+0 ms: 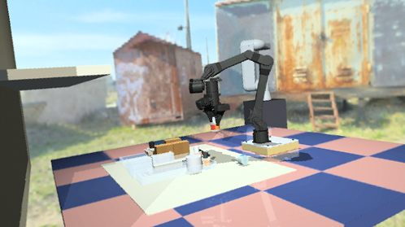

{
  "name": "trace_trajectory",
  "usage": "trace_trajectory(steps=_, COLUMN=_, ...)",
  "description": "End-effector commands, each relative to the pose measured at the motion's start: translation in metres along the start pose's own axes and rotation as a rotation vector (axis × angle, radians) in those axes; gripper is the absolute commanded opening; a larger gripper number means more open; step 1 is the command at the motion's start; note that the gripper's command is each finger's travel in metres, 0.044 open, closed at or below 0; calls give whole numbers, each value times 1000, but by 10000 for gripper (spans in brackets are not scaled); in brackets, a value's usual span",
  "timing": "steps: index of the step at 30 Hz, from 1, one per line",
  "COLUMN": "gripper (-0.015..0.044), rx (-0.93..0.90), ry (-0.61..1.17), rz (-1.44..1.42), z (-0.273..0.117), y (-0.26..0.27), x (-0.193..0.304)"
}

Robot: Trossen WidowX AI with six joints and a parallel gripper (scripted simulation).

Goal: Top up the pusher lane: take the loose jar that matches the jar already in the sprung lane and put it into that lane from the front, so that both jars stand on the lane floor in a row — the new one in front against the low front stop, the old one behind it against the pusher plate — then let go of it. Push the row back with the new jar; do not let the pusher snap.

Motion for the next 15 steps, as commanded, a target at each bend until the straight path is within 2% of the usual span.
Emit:
trace_trajectory(steps=1, gripper=0, rx=2, ry=0, rz=-5, z=-7, y=1, x=1)
trace_trajectory(steps=15, gripper=0, rx=-1, ry=-5, rz=13, z=9, y=22, x=-54)
Point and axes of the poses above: the point midway between the two fingers, 35 mm back from their tips, its own z axis out along the fingers, its own y axis across the jaws, x = y × z, the point moved 7 cm from there along -z, back along the fingers, and after that the axes turned 8 degrees about -z, right-handed, at the moved point
